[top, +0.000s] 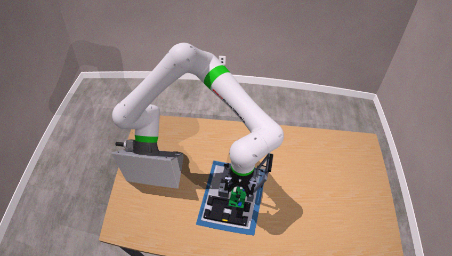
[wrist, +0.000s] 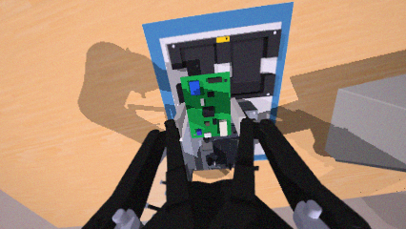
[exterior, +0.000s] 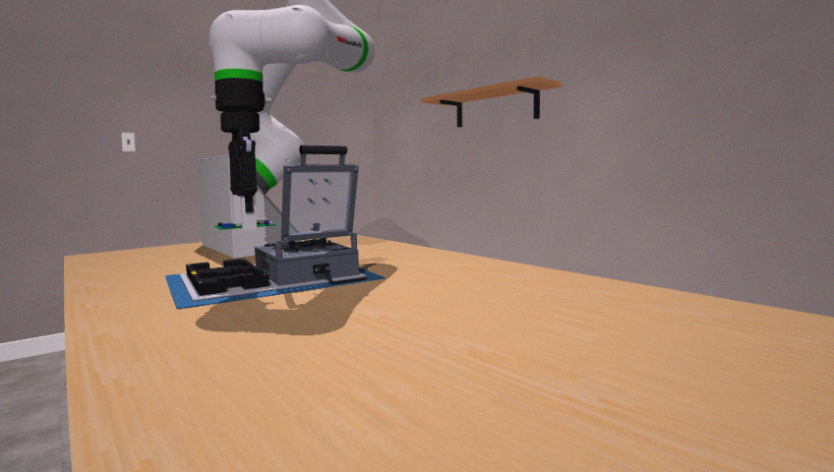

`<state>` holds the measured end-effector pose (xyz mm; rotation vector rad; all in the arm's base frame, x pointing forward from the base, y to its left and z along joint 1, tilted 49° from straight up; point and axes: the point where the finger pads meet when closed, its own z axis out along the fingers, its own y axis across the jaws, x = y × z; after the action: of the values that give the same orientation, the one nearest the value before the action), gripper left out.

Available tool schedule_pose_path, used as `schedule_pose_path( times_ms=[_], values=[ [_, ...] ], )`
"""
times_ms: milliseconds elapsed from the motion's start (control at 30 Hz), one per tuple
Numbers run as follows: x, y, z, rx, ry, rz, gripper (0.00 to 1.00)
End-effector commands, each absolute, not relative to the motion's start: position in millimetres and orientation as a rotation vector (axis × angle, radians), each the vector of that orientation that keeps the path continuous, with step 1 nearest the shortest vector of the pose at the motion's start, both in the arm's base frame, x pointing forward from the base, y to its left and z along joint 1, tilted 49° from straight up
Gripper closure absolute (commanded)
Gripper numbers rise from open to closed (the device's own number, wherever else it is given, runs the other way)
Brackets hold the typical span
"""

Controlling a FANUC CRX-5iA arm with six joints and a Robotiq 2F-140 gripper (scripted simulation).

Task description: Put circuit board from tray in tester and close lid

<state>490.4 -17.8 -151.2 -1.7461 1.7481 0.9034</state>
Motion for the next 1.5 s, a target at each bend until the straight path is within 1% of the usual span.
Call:
schedule_pose_path(
  times_ms=[0, 1000, 1467],
  values=[
    [489.3, -14.3, -145.7, -1.746, 1.749, 0.902, 0.54],
    [472.0, 40.3, -69.8, -1.746, 1.749, 0.902, 0.54],
    [467.6, 54.1, -50.6, -1.746, 1.749, 0.902, 0.54]
  ],
)
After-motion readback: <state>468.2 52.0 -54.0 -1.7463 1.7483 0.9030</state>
